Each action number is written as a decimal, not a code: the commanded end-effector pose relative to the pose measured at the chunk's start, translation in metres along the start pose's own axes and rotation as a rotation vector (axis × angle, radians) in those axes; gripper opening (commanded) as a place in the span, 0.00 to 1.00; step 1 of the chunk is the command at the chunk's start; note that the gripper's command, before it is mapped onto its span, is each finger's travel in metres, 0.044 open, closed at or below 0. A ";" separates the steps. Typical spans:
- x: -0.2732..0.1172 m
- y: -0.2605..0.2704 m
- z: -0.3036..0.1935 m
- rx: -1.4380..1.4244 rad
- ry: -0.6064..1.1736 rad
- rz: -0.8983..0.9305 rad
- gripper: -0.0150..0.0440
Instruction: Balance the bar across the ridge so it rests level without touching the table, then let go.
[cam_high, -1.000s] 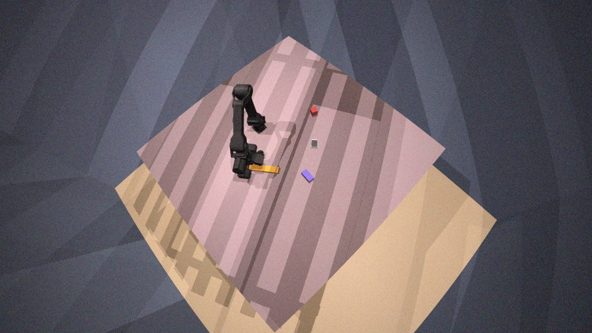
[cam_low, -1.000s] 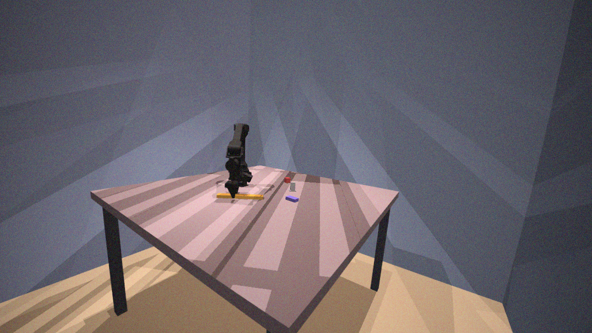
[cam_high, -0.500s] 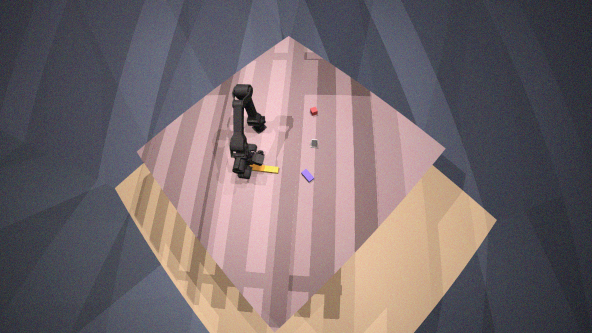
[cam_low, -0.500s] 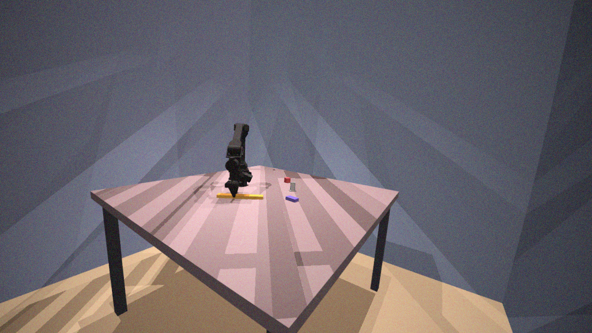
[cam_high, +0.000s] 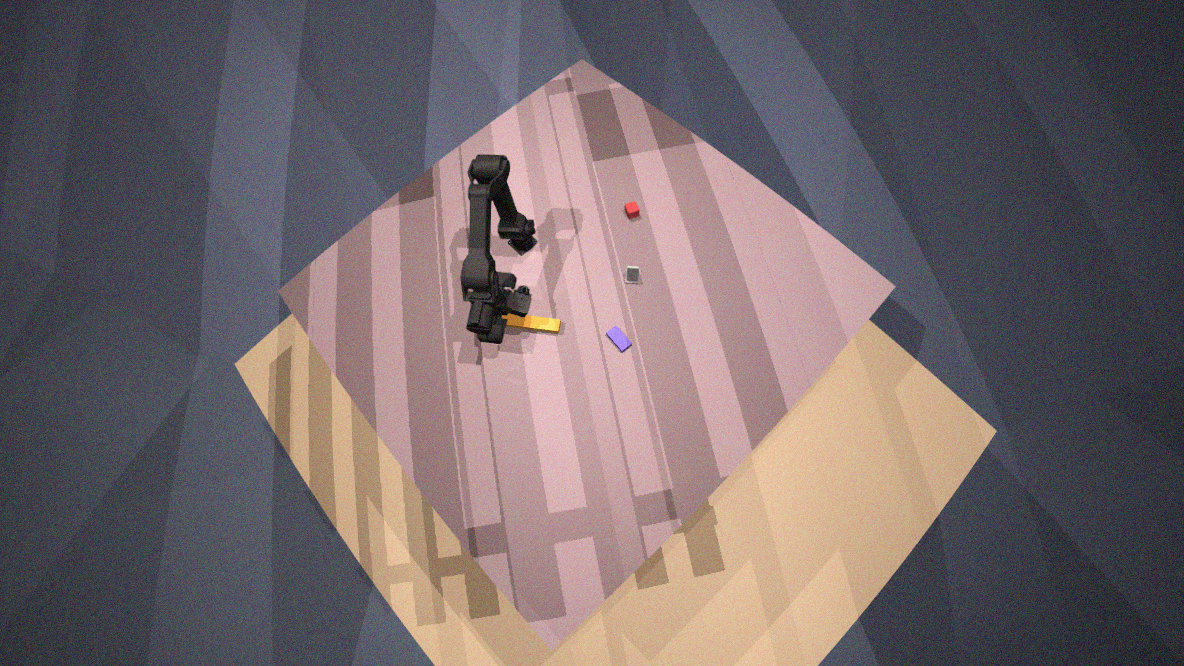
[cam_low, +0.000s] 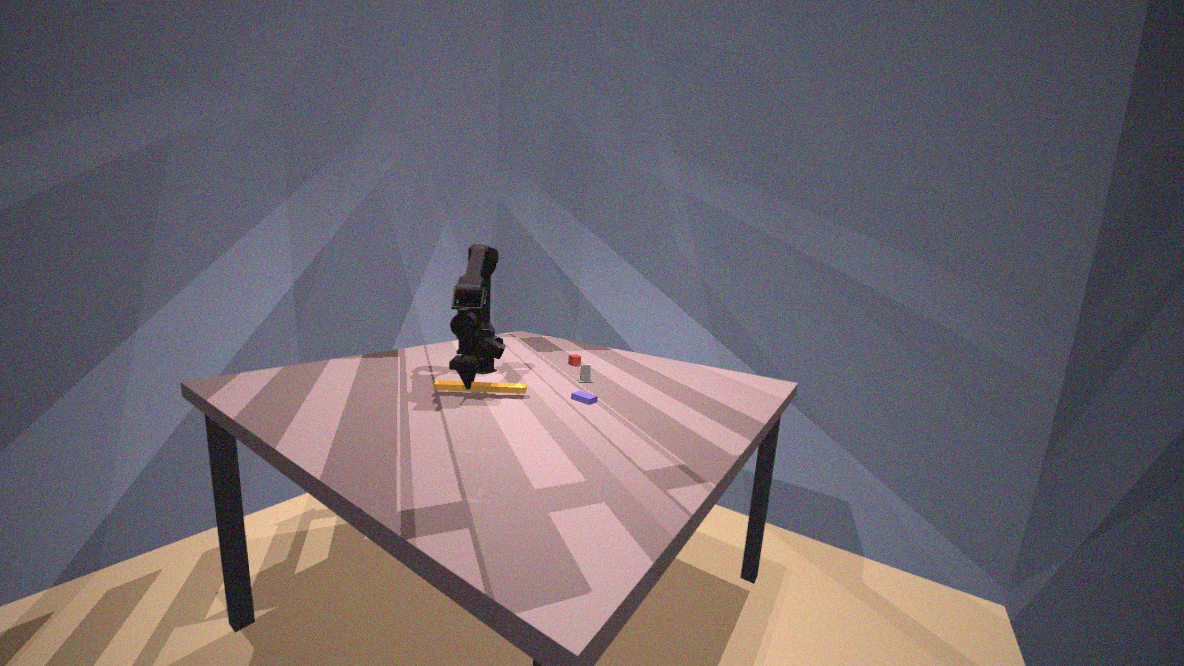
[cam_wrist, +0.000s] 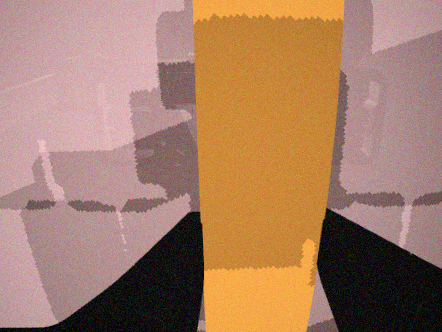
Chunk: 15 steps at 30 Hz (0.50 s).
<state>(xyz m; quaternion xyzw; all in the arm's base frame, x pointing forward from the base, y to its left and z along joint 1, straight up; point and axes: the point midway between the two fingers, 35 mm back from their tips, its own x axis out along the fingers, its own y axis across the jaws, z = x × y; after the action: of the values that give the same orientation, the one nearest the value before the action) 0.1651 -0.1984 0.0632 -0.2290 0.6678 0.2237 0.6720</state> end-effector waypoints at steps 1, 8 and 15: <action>-0.014 -0.003 0.000 -0.001 0.000 -0.014 0.25; -0.032 -0.004 0.000 -0.001 0.001 -0.015 0.25; -0.051 -0.003 0.000 -0.002 0.001 -0.015 0.25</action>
<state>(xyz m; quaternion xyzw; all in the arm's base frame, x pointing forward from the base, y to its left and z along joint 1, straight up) 0.1661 -0.1996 0.1013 -0.2291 0.6677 0.2236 0.6720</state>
